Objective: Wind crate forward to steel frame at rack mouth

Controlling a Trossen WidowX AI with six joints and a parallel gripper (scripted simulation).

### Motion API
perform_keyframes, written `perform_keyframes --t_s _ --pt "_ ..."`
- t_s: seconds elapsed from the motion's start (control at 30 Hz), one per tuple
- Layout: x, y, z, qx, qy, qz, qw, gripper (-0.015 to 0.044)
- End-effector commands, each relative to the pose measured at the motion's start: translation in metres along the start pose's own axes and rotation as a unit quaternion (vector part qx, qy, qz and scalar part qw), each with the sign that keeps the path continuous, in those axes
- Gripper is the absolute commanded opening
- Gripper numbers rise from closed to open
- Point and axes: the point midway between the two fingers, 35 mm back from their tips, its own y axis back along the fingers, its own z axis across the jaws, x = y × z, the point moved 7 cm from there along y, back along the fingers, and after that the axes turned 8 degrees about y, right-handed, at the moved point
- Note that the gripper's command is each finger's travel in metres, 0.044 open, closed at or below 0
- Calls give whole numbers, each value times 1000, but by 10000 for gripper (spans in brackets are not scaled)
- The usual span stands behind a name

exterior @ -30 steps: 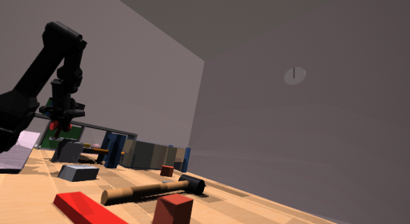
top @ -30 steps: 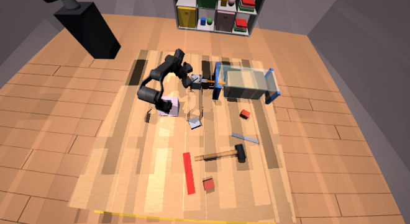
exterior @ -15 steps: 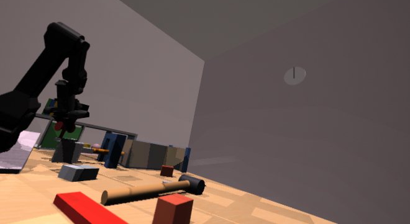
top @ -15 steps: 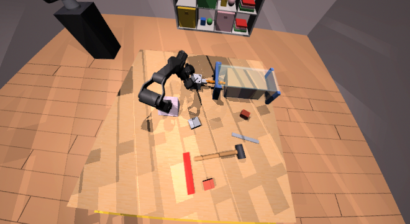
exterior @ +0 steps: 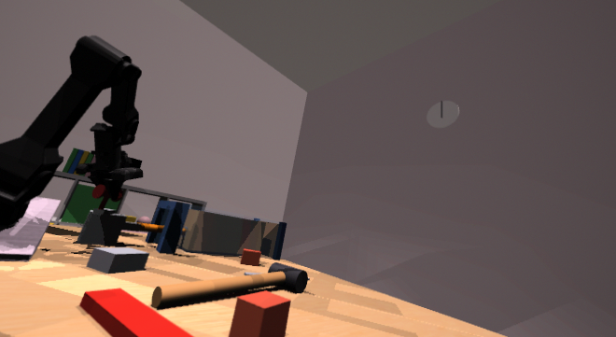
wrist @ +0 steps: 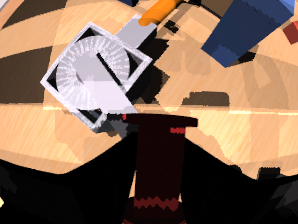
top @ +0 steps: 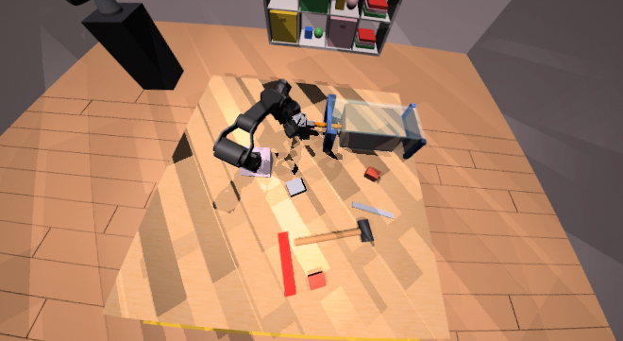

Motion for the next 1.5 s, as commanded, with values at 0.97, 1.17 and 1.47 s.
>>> perform_keyframes --t_s 0.97,1.17,1.47 --pt "-29 -18 -30 9 -10 -2 1000 0" --pt "-35 -20 -33 9 -10 -2 1000 0" --pt "-43 -24 -37 9 -10 -2 1000 0"
